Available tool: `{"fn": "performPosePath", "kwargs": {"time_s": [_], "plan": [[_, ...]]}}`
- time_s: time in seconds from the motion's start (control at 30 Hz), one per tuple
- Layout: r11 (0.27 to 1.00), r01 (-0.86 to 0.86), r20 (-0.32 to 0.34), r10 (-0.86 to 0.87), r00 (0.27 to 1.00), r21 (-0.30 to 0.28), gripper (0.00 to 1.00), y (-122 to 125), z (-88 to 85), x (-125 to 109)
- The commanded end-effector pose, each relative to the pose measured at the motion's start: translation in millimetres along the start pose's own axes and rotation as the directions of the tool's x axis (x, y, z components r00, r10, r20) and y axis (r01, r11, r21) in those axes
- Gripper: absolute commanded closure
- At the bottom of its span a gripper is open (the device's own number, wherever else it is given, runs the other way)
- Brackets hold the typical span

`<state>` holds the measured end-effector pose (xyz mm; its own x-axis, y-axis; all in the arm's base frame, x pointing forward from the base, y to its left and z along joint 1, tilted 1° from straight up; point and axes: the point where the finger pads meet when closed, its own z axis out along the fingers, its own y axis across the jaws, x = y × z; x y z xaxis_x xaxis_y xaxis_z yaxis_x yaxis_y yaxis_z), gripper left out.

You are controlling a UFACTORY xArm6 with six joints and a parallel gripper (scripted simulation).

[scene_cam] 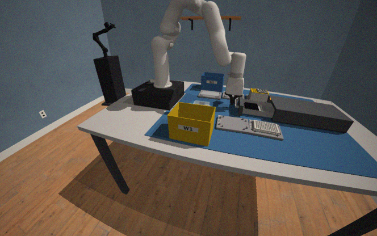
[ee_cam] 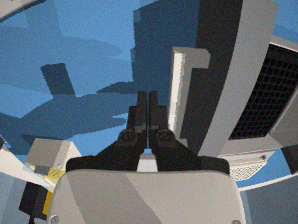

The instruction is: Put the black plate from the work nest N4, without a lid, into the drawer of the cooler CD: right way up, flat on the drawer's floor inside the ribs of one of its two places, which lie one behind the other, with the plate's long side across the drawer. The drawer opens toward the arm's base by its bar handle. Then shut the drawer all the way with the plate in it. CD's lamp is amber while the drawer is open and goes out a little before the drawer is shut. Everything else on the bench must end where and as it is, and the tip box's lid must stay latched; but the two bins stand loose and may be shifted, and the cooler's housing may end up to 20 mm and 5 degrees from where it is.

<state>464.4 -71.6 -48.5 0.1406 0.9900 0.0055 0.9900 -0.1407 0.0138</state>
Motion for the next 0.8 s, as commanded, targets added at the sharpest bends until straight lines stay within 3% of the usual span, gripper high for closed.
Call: {"fn": "performPosePath", "kwargs": {"time_s": [0.0, 0.77], "plan": [[1.000, 0.000, 0.000, 0.000, 1.000, -0.004, 1.00, 8.4, -1.3, 0.0], [1.000, 0.000, 0.000, 0.000, 1.000, -0.004, 1.00, 35.6, -1.5, 0.0]]}}
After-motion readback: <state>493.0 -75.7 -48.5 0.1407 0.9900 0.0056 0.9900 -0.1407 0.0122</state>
